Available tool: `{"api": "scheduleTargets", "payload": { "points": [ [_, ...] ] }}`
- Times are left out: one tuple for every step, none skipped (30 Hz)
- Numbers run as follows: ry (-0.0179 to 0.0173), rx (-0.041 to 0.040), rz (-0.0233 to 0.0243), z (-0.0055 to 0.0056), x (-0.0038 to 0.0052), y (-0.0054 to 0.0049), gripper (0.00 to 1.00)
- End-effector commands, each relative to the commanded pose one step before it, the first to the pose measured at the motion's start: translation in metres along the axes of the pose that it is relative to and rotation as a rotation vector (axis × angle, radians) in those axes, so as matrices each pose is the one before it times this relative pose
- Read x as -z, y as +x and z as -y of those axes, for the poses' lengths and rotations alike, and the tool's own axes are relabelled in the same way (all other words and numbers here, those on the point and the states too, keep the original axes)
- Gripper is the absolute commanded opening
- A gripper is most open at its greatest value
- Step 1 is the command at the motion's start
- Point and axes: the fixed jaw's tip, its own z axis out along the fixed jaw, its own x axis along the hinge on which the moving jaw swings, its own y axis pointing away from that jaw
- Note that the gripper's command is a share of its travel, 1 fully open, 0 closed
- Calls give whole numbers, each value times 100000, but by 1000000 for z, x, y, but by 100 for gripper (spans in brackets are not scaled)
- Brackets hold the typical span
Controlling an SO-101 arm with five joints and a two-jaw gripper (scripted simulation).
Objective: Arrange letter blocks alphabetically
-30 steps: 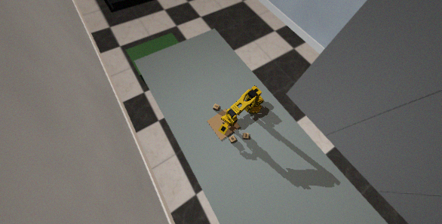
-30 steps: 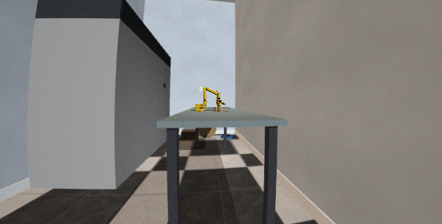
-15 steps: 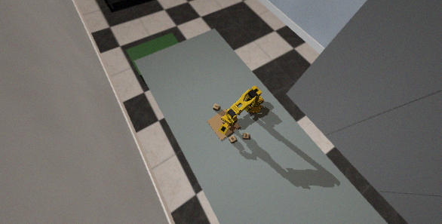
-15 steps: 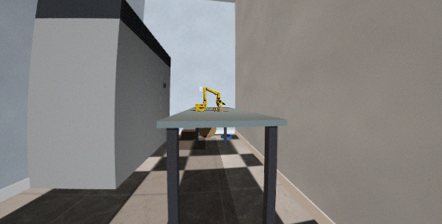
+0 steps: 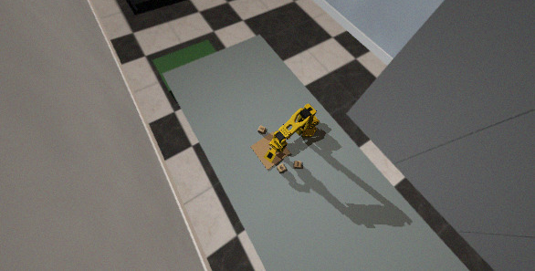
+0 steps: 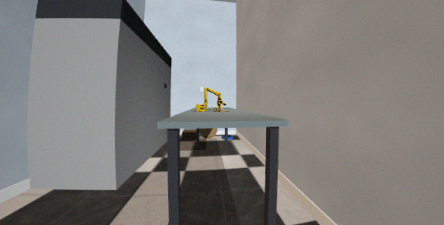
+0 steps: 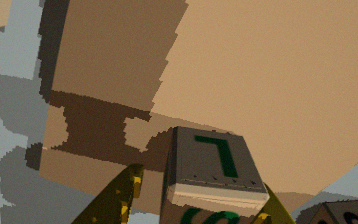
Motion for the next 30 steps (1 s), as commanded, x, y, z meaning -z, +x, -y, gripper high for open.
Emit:
{"api": "scheduleTargets", "payload": {
  "points": [
    [2822, 6, 10354, 7247, 14550, -15446, 23],
    [23, 1, -7, 466, -9, 19, 22],
    [22, 1, -6, 450, -8, 20, 21],
    [21, 1, -6, 429, -8, 20, 21],
    [20, 1, -6, 406, -8, 19, 20],
    [0, 0, 0, 0, 0, 0, 20],
    [0, 0, 0, 0, 0, 0, 20],
    [18, 1, -5, 380, -7, 19, 19],
    [17, 1, -5, 352, -7, 18, 19],
    [16, 1, -5, 321, -6, 17, 18],
    [14, 1, -4, 289, -6, 16, 18],
    [12, 1, -4, 255, -5, 15, 17],
    [11, 1, -3, 221, -4, 13, 17],
    [9, 0, -3, 187, -4, 11, 17],
    [7, 0, -2, 154, -3, 9, 16],
    [6, 0, -2, 122, -2, 7, 16],
    [4, 0, -1, 92, -2, 6, 16],
    [3, 0, -1, 65, -1, 4, 16],
    [2, 0, -1, 41, -1, 3, 16],
    [1, 0, 0, 22, 0, 1, 16],
    [0, 0, 0, 9, 0, 1, 16],
    [0, 0, 0, 1, 0, 0, 16],
    [0, 0, 0, 0, 0, 0, 16],
    [0, 0, 0, 0, 0, 0, 16],
    [0, 0, 0, 0, 0, 0, 16],
    [0, 0, 0, 0, 0, 0, 16],
    [0, 0, 0, 0, 0, 0, 15],
    [0, 0, 0, 0, 0, 0, 14],
    [0, 0, 0, 0, 0, 0, 13],
    [0, 0, 0, 0, 0, 0, 11]
  ]
}}
